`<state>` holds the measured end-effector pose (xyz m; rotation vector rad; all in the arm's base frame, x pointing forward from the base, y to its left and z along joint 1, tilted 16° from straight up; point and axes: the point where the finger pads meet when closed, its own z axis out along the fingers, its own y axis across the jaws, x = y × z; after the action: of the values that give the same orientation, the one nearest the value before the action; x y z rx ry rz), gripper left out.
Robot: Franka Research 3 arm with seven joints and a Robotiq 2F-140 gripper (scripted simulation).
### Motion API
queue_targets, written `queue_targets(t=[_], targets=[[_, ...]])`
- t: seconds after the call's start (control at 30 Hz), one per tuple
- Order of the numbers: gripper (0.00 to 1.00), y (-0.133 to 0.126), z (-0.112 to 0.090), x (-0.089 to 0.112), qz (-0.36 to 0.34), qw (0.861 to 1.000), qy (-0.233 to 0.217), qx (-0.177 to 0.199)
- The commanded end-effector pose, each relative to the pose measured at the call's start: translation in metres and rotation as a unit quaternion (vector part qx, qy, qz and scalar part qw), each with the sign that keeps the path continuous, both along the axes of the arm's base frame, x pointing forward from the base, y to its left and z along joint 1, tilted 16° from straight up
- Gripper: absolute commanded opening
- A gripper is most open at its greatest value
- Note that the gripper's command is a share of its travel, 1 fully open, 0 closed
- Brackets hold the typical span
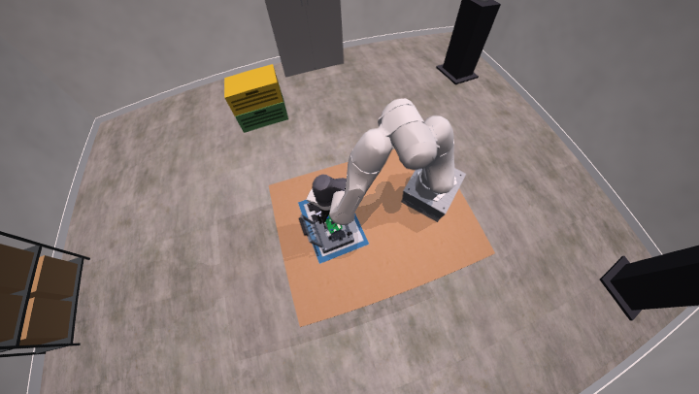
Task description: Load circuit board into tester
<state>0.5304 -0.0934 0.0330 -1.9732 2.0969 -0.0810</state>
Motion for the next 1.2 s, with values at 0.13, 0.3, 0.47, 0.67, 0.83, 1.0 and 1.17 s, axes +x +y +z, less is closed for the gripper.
queue_targets(t=[0.13, 0.3, 0.47, 0.67, 0.83, 1.0, 1.17], targets=[[0.46, 0.015, 0.005, 0.0, -0.017, 1.0, -0.002, 0.001], [0.46, 0.019, 0.006, -0.001, -0.017, 1.0, -0.002, 0.001], [0.46, 0.022, 0.006, -0.002, -0.017, 1.0, -0.002, 0.001], [0.46, 0.023, 0.006, -0.002, -0.017, 1.0, -0.002, 0.001], [0.46, 0.023, 0.006, -0.002, -0.017, 1.0, -0.002, 0.001], [0.46, 0.023, 0.006, -0.002, -0.017, 1.0, -0.002, 0.001], [0.46, 0.023, 0.006, -0.002, -0.017, 1.0, -0.002, 0.001]])
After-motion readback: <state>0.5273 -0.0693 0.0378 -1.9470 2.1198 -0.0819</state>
